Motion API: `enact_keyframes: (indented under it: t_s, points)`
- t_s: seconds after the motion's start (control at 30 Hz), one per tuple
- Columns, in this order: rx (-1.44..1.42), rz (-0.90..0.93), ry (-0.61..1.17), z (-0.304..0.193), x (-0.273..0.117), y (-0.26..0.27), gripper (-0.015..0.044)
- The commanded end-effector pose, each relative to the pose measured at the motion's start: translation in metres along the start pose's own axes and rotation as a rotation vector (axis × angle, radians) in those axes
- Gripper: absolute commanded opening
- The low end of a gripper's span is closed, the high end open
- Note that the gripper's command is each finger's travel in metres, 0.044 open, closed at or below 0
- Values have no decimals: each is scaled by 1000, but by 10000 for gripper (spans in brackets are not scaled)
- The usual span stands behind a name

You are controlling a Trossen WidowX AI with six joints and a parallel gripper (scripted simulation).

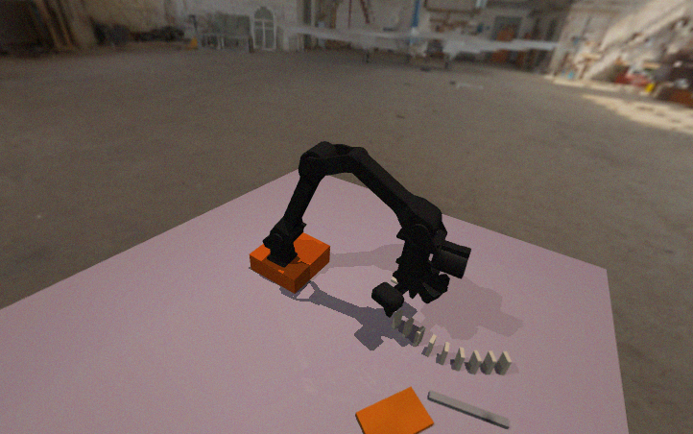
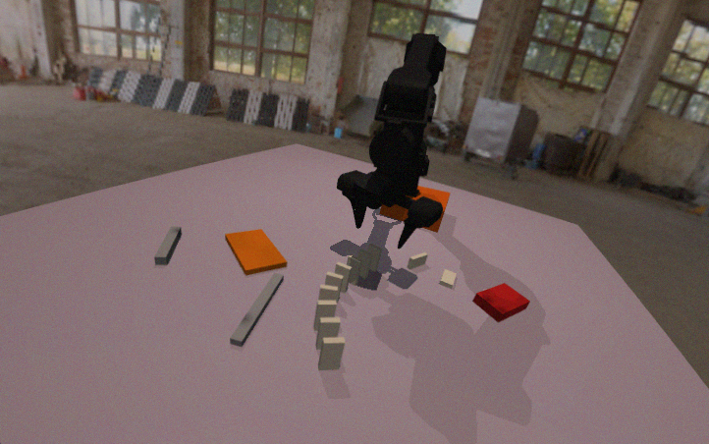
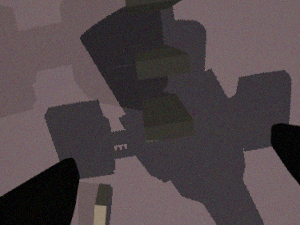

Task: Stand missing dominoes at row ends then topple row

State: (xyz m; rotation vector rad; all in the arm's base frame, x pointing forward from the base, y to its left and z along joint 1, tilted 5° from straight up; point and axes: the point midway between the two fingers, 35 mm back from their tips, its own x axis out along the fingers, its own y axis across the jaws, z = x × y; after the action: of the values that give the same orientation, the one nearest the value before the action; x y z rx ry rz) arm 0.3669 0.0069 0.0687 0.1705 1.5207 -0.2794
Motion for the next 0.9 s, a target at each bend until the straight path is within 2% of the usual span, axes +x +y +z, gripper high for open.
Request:
enact_keyframes:
  t_s: [0.0,0.07,0.3,0.4,0.77,0.87]
  points:
    - [7,11,-32,0,-64,0,440]
    - [7,12,-31,-4,-85,-1,440]
    - [7,12,-31,-5,-88,-1,440]
    - [-135,10,-31,-16,-80,10,361]
    - [-1215,-3,-28,-121,-13,65,72]
    - [-1279,-4,-27,-128,-9,66,0]
